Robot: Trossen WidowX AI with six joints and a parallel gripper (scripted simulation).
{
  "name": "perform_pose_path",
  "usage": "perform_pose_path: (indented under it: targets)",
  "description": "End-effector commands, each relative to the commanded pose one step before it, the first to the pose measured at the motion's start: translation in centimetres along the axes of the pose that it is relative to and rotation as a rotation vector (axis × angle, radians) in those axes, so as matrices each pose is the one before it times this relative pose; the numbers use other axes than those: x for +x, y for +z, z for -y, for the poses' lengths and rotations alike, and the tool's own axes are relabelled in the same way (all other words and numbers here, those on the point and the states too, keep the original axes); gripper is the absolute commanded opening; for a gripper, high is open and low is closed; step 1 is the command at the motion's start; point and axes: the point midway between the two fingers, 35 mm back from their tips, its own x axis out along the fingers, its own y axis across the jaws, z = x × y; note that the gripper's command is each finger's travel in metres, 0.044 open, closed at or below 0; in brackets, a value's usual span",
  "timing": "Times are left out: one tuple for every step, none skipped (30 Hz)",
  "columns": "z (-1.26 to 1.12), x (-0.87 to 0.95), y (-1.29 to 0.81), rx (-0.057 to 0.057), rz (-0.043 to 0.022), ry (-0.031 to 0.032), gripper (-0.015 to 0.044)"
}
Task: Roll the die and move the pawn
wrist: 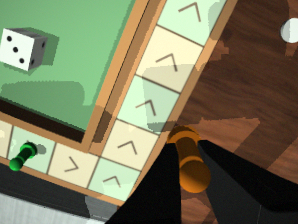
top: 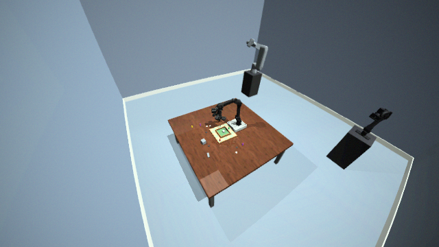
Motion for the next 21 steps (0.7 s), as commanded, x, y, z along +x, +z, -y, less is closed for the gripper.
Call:
perform_pose_path:
  targets:
    - [0.679, 0.755, 1.25, 0.003, 0.00016, -0.00317, 0.0]
    - [0.18, 0.255, 0.382, -0.0004, 0.00026, 0.00029, 0.0]
    - [0.175, 0.261, 0.383, -0.0004, 0.00026, 0.0003, 0.0]
    - [0.169, 0.268, 0.383, -0.0004, 0.00026, 0.0003, 0.0]
    - [0.164, 0.274, 0.384, -0.0004, 0.00025, 0.0003, 0.0]
    - [0.158, 0.281, 0.385, -0.0004, 0.00025, 0.0003, 0.0]
    - [0.153, 0.287, 0.385, -0.0004, 0.00024, 0.00031, 0.0]
    - [0.147, 0.294, 0.385, -0.0004, 0.00024, 0.00031, 0.0]
    - [0.141, 0.3, 0.385, -0.0004, 0.00023, 0.00031, 0.0]
    - [0.135, 0.305, 0.384, -0.0004, 0.00023, 0.00031, 0.0]
    - [0.129, 0.313, 0.386, -0.0004, 0.00023, 0.00032, 0.0]
    - [0.123, 0.32, 0.385, -0.0004, 0.00022, 0.00032, 0.0]
    - [0.117, 0.325, 0.384, -0.0004, 0.00022, 0.00032, 0.0]
    - [0.089, 0.264, 0.306, -0.0003, 0.00017, 0.00026, 0.0]
    - [0.052, 0.16, 0.184, -0.0002, 0.0001, 0.00016, 0.0]
    - [0.017, 0.054, 0.061, -0.0001, 0.00003, 0.00005, 0.0]
    - [0.004, 0.096, 0.004, 0.0, 0.0, 0.0, 0.0]
    - [0.007, 0.202, 0.007, 0.0, 0.0, -0.00001, 0.0]
    - [0.008, 0.271, 0.008, 0.0, 0.0, -0.00001, 0.0]
    - [0.008, 0.353, 0.008, 0.0, -0.00001, -0.00001, 0.0]
    - [0.006, 0.449, 0.005, 0.0, -0.00001, 0.0, 0.0]
